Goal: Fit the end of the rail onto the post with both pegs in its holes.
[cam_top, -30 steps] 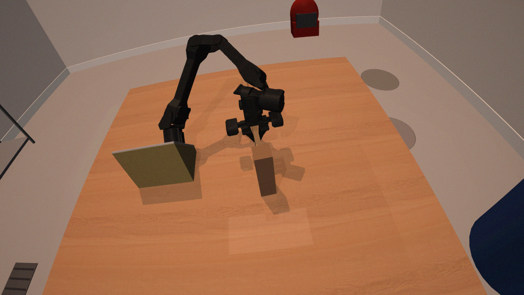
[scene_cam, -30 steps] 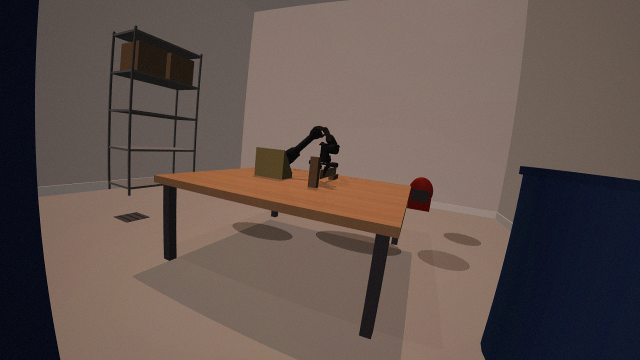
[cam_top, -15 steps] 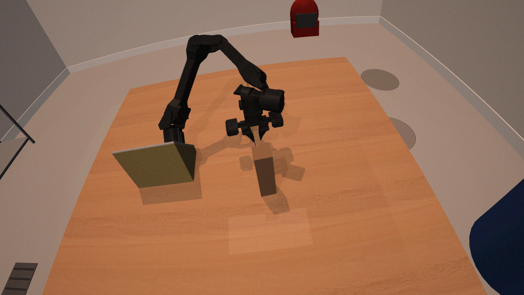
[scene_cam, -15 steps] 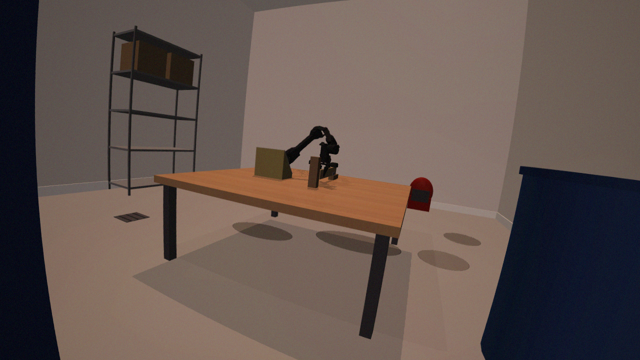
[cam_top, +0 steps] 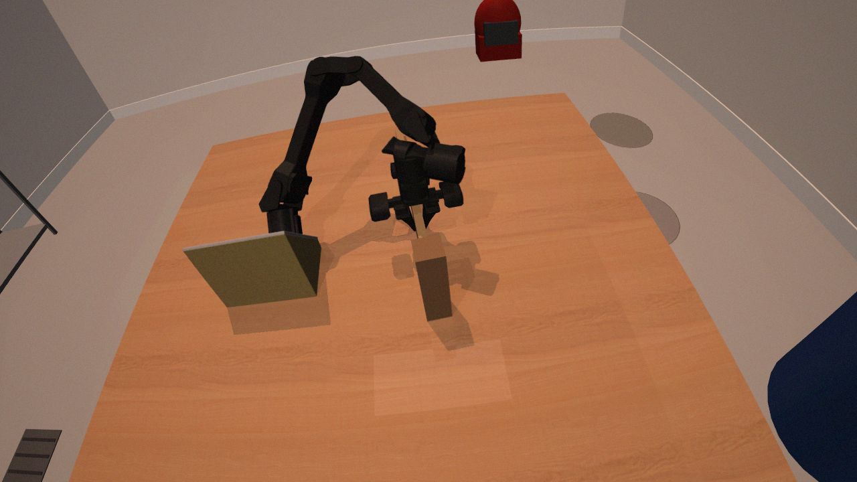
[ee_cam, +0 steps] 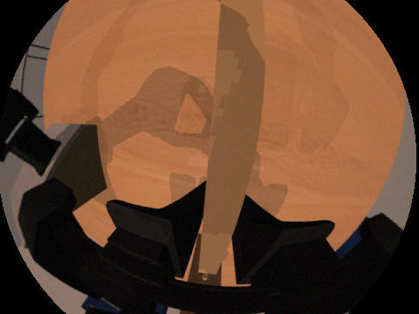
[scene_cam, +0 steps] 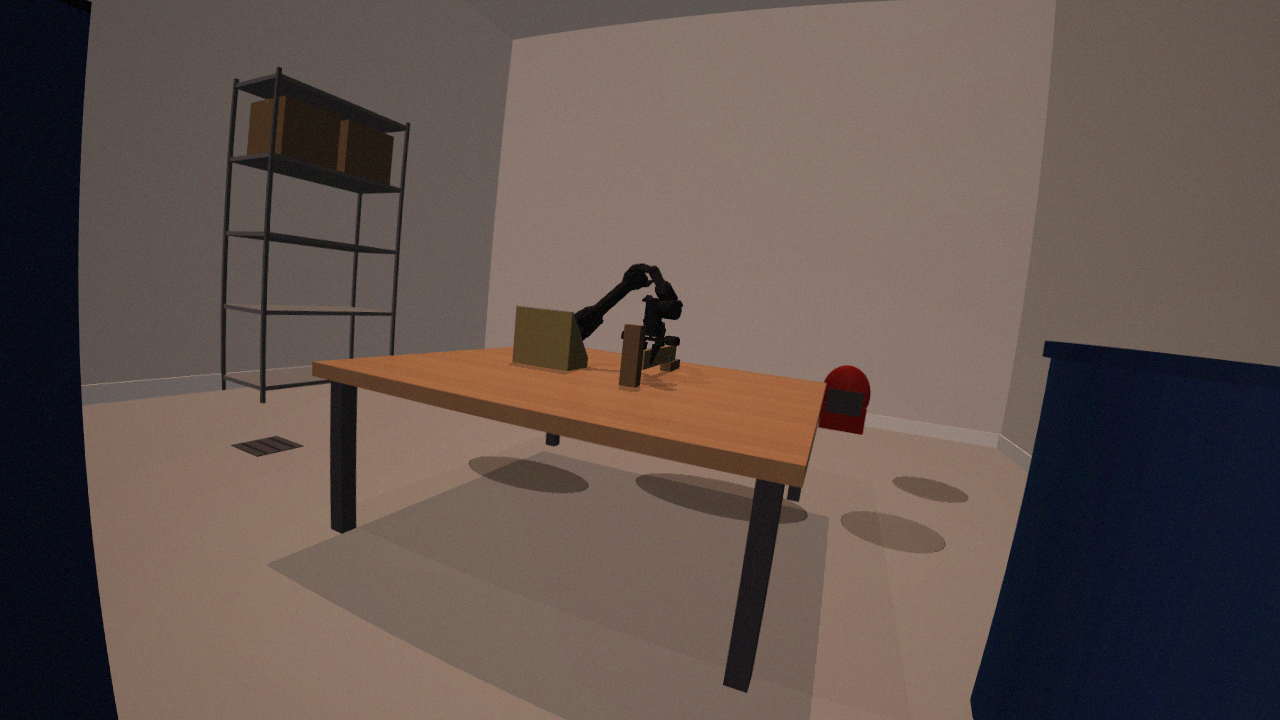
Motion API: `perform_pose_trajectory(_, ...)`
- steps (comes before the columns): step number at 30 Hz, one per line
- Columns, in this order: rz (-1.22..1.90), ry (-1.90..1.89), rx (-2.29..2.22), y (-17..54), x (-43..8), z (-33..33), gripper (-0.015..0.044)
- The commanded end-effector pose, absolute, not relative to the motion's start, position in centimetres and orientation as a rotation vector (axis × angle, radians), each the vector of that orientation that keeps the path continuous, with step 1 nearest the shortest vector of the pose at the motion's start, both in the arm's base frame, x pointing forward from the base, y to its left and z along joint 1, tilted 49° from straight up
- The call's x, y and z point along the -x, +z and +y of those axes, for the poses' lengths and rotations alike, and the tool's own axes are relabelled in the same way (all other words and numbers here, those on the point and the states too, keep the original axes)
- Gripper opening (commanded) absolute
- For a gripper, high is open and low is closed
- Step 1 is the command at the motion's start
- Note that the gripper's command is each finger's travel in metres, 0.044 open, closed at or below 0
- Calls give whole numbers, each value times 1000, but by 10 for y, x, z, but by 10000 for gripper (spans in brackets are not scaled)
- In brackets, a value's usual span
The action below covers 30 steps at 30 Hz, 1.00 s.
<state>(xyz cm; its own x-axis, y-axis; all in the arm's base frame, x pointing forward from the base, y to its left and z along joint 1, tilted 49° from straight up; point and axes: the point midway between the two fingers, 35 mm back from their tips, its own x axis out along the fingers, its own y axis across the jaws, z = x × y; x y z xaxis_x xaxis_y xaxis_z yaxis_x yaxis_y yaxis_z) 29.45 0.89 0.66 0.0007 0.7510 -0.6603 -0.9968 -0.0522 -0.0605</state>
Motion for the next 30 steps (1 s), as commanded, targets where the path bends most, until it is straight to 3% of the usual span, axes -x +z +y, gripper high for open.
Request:
perform_pose_trajectory(1, 500, 1514, 629, 10, -297, 8, 0)
perform_pose_trajectory(30, 500, 1514, 629, 7, -297, 8, 0)
